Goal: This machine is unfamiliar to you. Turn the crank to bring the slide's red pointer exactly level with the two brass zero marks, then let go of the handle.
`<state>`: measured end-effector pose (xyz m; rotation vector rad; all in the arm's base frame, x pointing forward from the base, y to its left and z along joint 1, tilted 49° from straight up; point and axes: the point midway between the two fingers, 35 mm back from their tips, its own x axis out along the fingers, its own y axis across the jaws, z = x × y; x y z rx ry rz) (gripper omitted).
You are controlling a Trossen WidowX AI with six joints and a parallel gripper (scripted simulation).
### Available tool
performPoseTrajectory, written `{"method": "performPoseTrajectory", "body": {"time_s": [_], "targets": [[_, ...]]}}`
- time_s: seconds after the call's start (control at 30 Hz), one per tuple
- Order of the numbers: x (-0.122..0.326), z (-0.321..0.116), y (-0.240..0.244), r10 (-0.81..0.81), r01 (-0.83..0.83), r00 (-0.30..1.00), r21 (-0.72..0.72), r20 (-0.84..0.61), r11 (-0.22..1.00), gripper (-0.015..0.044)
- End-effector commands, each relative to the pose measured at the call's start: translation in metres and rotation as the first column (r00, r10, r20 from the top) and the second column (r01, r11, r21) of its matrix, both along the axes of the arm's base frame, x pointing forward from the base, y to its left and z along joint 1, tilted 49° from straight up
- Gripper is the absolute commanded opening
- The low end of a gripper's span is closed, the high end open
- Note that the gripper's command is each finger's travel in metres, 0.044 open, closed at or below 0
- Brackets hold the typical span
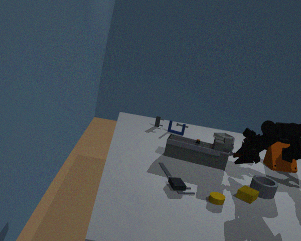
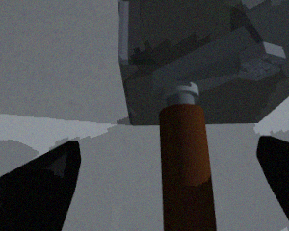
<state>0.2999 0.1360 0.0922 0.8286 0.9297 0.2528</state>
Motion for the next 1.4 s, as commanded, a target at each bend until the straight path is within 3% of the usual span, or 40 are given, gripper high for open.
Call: {"method": "performPoseTrajectory", "body": {"time_s": [0.0, 0.4, 1.37], "targets": [[-0.001, -0.002, 0.000, -0.006, 0.006, 1.000, -0.002, -0.003, 1.000, 0.0309], [-0.001, -0.002, 0.000, -0.006, 0.006, 1.000, -0.002, -0.003, 1.000, 0.0000], [-0.003, -0.013, 0.001, -0.006, 0.006, 1.000, -0.002, -0.003, 1.000, 0.0000]]}}
